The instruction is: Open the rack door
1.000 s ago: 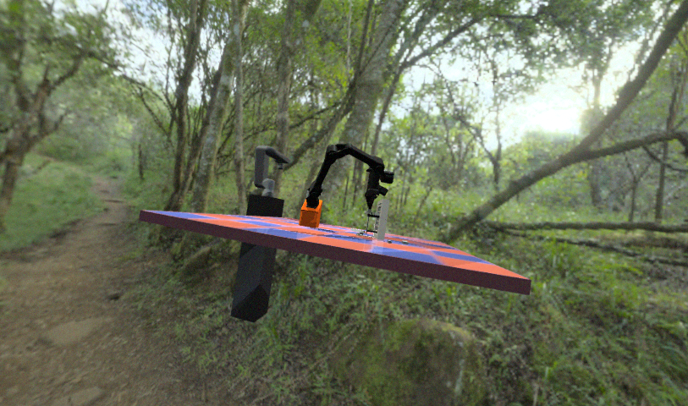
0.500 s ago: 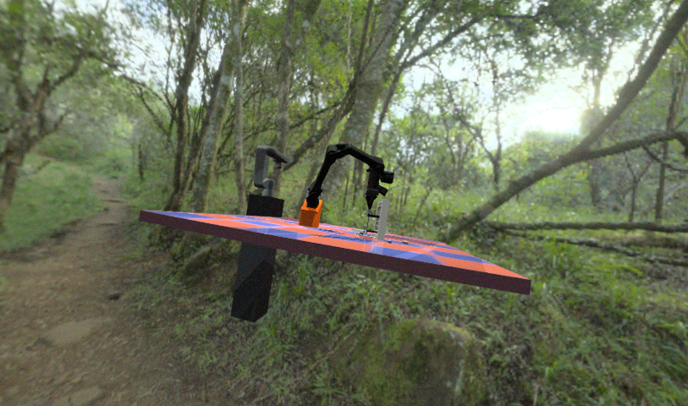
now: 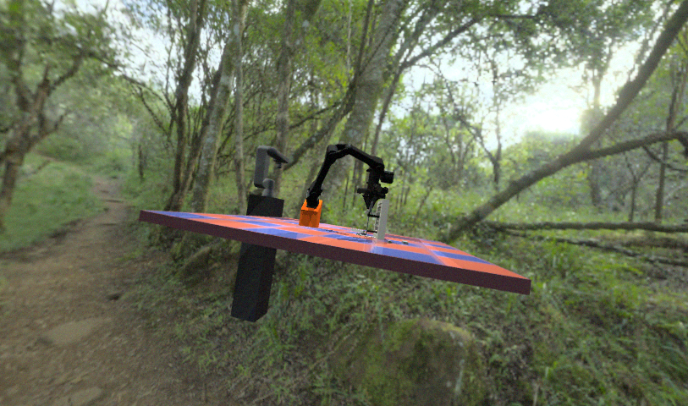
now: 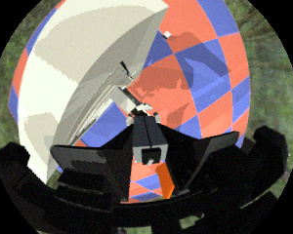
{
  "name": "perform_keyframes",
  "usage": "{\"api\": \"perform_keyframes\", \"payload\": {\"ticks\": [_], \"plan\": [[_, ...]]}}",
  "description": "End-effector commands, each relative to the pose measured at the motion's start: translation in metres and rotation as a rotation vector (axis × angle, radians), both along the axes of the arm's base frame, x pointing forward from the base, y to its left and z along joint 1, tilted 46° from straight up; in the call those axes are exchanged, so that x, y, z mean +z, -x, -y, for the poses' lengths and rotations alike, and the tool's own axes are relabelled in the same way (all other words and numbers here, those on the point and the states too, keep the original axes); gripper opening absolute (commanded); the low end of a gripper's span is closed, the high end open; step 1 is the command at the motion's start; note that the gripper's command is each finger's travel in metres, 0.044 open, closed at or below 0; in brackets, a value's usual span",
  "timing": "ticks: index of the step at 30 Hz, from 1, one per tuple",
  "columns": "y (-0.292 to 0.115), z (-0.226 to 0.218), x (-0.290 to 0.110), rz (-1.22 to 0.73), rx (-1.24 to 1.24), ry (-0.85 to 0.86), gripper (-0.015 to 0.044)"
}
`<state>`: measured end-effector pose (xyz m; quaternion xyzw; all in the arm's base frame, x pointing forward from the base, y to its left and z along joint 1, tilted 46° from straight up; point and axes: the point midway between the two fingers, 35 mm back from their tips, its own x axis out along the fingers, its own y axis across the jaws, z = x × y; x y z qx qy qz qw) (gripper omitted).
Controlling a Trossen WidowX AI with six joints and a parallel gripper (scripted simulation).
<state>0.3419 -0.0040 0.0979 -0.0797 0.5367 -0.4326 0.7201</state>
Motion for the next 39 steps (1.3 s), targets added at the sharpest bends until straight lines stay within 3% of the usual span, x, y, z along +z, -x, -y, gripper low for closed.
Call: {"api": "perform_keyframes", "payload": {"ticks": [1, 21, 39], "plan": [[-0.0002, 0.0002, 0.0001, 0.132, -0.129, -0.010, 0.0025], [-0.0002, 0.0002, 0.0000, 0.823, -0.817, -0.059, 0.0025], [-0.0002, 0.0002, 0.0000, 0.846, -0.839, -0.060, 0.0025]]}}
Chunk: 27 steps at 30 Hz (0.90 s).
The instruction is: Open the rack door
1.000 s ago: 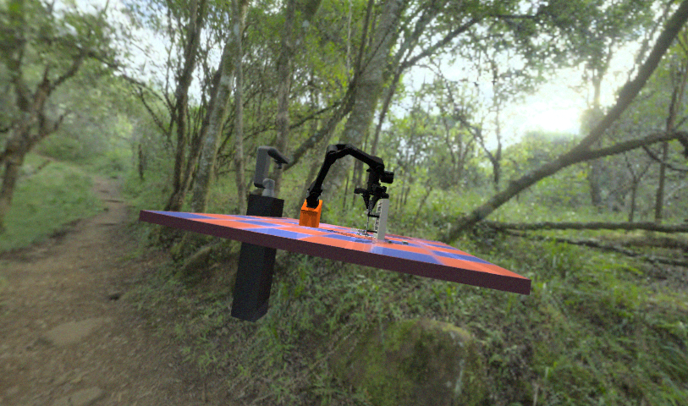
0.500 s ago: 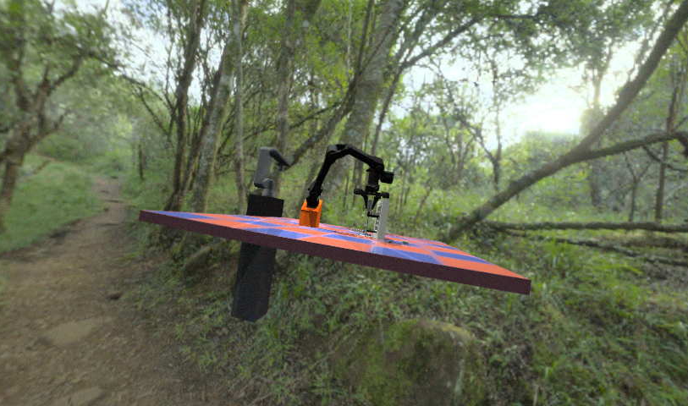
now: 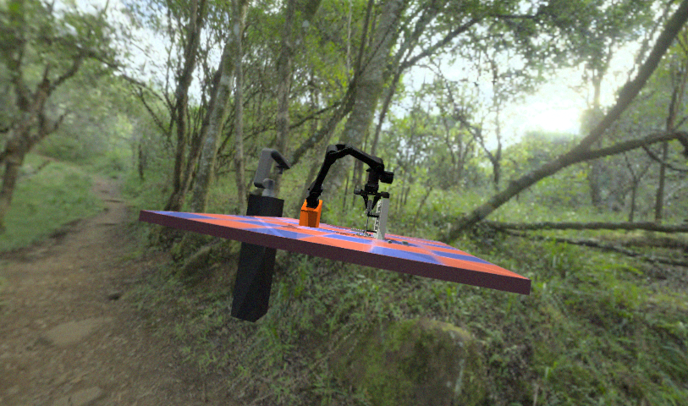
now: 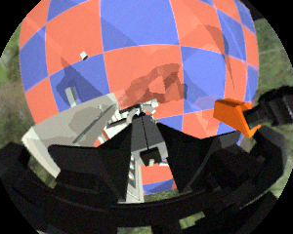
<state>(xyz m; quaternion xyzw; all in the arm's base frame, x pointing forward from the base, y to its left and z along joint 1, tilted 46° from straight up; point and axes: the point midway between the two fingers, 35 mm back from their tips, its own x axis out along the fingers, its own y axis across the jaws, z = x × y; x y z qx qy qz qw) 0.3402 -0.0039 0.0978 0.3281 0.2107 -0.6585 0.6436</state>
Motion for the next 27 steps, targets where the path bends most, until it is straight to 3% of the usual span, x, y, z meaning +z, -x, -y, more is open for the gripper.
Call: {"api": "perform_keyframes", "payload": {"ticks": [1, 18, 27], "plan": [[-0.0019, 0.0003, 0.0001, 0.026, -0.015, -0.003, 0.0025], [-0.0019, 0.0003, 0.0001, 0.026, -0.015, -0.003, 0.0025], [-0.0019, 0.0003, 0.0001, 0.026, -0.015, -0.003, 0.0261]]}}
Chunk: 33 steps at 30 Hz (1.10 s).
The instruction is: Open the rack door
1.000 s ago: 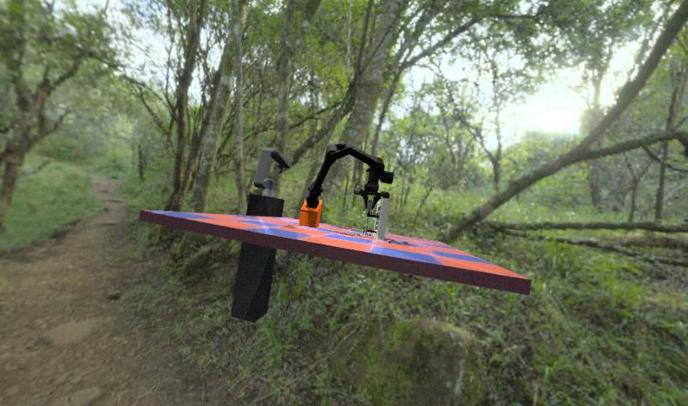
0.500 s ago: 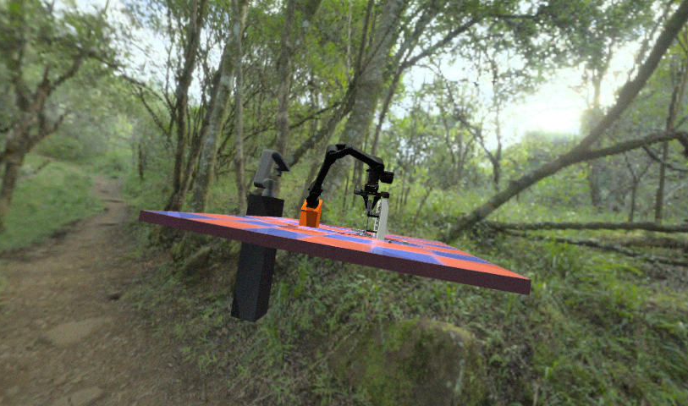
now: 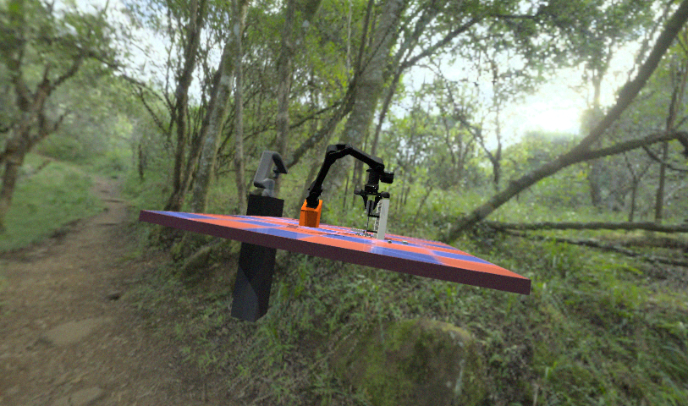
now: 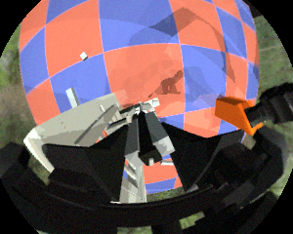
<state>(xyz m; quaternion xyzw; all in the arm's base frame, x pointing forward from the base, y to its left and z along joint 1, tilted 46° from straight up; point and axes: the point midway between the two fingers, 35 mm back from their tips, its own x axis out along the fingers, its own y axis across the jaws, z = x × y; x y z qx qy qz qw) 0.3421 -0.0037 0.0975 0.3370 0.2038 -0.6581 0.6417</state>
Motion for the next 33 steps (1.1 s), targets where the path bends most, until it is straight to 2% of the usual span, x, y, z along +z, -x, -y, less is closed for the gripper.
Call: {"api": "perform_keyframes", "payload": {"ticks": [1, 5, 33], "plan": [[0.0000, 0.0005, 0.0004, 0.005, -0.005, 0.001, 0.0288], [0.0000, 0.0005, 0.0004, -0.047, 0.047, 0.005, 0.0297], [0.0000, 0.0008, 0.0007, -1.028, 1.023, 0.076, 0.0297]]}}
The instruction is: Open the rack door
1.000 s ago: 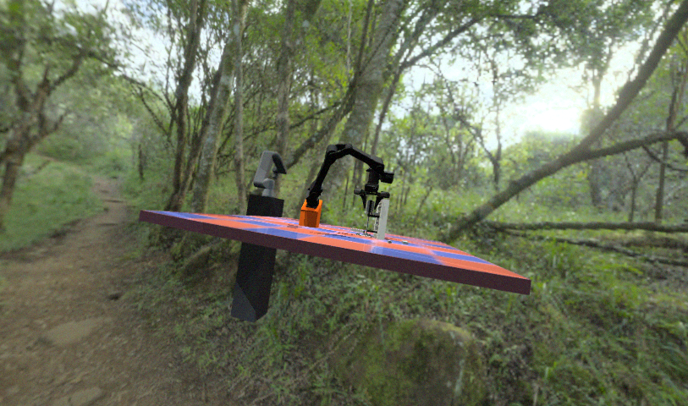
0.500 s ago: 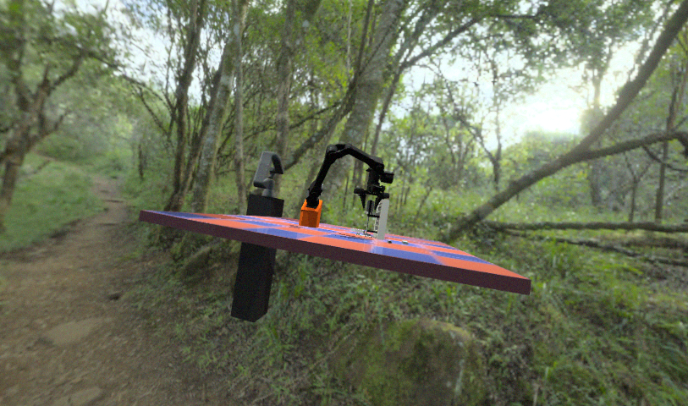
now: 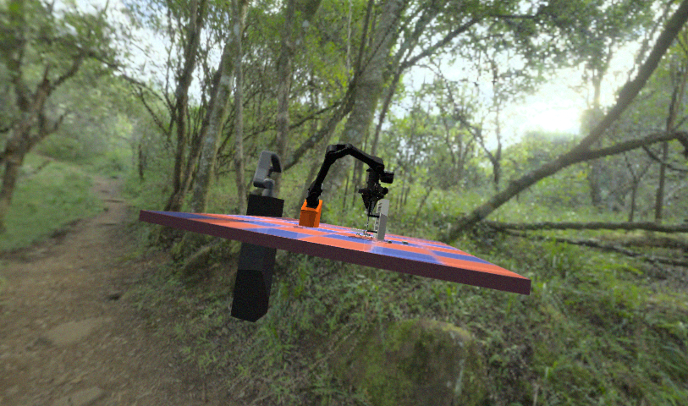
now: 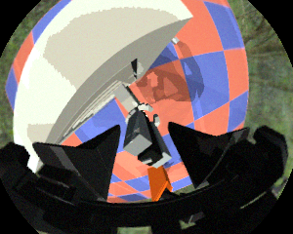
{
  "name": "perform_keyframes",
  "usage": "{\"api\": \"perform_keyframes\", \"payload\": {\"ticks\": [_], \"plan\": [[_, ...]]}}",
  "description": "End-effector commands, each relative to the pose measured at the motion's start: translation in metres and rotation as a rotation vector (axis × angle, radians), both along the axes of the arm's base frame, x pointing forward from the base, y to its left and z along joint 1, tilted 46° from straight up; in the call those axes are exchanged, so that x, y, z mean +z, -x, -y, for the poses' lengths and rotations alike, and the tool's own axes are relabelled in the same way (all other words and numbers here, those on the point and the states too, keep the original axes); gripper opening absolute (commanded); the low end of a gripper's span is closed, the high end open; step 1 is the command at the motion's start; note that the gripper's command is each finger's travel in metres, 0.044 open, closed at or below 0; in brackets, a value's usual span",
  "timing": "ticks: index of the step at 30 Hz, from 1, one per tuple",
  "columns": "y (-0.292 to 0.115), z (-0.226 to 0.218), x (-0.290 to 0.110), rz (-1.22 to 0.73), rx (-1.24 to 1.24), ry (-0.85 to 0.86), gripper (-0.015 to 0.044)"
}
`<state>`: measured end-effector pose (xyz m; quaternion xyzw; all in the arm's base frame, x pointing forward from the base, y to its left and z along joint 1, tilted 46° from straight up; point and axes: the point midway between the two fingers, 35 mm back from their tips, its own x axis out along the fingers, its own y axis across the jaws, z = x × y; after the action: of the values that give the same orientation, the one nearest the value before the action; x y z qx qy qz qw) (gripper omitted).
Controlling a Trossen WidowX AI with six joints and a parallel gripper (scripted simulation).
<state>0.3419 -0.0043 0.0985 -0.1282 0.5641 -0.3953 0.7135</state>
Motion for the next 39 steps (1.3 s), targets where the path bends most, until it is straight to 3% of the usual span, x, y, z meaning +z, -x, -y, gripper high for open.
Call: {"api": "perform_keyframes", "payload": {"ticks": [1, 39], "plan": [[-0.0002, 0.0001, -0.0003, -0.128, 0.128, 0.009, 0.0297], [-0.0002, -0.0001, -0.0005, -1.463, 1.453, 0.105, 0.0297]]}}
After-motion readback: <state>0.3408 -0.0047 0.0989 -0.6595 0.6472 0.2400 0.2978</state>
